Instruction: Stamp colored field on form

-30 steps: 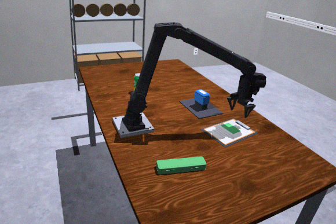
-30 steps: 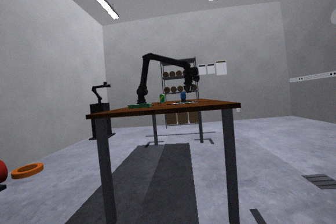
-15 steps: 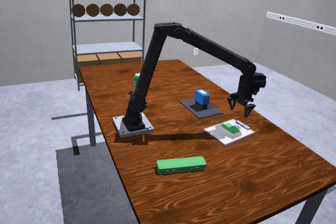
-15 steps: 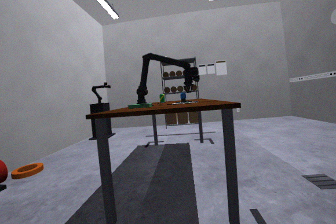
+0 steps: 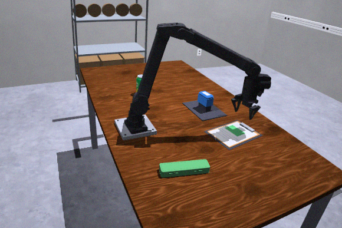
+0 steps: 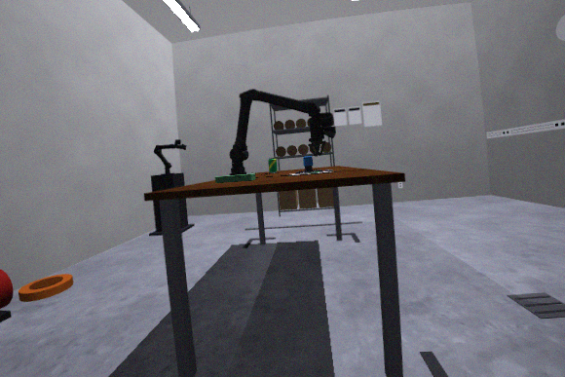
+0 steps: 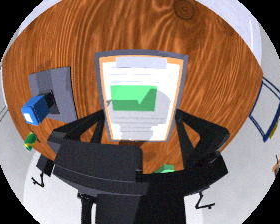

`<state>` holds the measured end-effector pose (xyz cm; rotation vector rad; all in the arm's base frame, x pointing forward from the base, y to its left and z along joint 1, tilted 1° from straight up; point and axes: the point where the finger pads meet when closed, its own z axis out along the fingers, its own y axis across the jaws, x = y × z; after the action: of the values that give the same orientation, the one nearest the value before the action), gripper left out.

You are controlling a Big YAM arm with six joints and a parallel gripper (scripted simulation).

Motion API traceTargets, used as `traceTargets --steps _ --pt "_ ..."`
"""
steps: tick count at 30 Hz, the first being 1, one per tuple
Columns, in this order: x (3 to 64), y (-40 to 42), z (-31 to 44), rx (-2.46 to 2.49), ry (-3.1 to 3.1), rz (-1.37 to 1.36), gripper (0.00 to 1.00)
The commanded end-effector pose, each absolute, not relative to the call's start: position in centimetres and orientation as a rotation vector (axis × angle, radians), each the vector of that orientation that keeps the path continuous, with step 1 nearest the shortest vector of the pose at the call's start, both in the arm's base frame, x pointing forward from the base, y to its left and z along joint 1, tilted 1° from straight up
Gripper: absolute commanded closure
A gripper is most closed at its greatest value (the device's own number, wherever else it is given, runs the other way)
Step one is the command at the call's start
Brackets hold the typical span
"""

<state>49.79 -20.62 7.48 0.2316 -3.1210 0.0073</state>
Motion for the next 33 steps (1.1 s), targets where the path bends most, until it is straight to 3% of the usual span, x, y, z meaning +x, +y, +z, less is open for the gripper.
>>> traceTargets --steps 1,22,33 --pt "51.7 -21.2 11.8 0.400 -3.166 0.065 0.00" --pt "51.2 -20.8 22.7 1.836 -2.549 0.066 0.00" --pt "50.5 -20.8 20.1 2.325 -2.105 0.007 0.00"
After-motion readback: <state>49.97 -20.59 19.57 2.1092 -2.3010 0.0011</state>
